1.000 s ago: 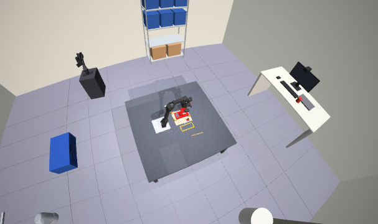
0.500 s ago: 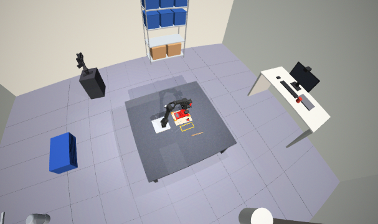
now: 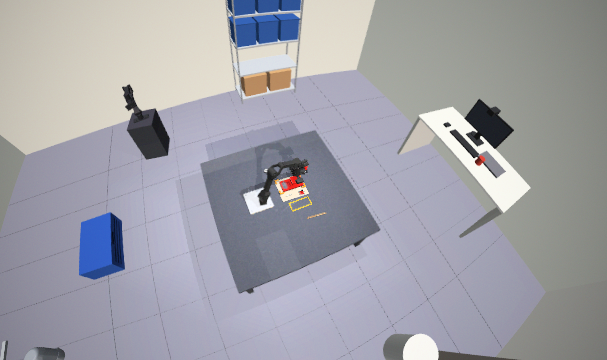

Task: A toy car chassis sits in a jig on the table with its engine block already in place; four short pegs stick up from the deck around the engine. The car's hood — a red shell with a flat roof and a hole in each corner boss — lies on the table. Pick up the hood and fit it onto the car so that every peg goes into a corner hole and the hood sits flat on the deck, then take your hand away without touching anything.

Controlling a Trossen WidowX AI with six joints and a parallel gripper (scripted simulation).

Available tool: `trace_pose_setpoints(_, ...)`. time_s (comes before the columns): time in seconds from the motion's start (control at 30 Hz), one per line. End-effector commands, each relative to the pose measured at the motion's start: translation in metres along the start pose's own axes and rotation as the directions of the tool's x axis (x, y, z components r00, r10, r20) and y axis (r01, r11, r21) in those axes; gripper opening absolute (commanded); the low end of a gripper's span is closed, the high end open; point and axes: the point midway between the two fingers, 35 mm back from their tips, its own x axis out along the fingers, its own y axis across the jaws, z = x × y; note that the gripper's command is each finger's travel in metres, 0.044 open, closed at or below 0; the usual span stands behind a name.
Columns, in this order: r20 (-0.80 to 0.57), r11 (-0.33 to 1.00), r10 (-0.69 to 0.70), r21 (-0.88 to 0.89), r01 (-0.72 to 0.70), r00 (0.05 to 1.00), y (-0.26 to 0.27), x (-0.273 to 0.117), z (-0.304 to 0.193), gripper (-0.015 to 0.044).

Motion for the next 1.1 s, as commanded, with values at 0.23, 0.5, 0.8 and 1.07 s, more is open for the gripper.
trace_pose_setpoints(0.23,-0.001,1.000,-0.001,-0.003,0.001,1.000,0.0000,0.0010,-0.0002,0.0000)
trace_pose_setpoints(0.5,-0.001,1.000,-0.001,-0.003,0.001,1.000,-0.0003,0.0016,0.0000,0.0000)
trace_pose_setpoints(0.8,-0.001,1.000,-0.001,-0.003,0.001,1.000,-0.0003,0.0048,0.0001,0.0000)
trace_pose_setpoints(1.07,-0.001,1.000,-0.001,-0.003,0.001,1.000,-0.0003,0.0076,0.0002,0.0000)
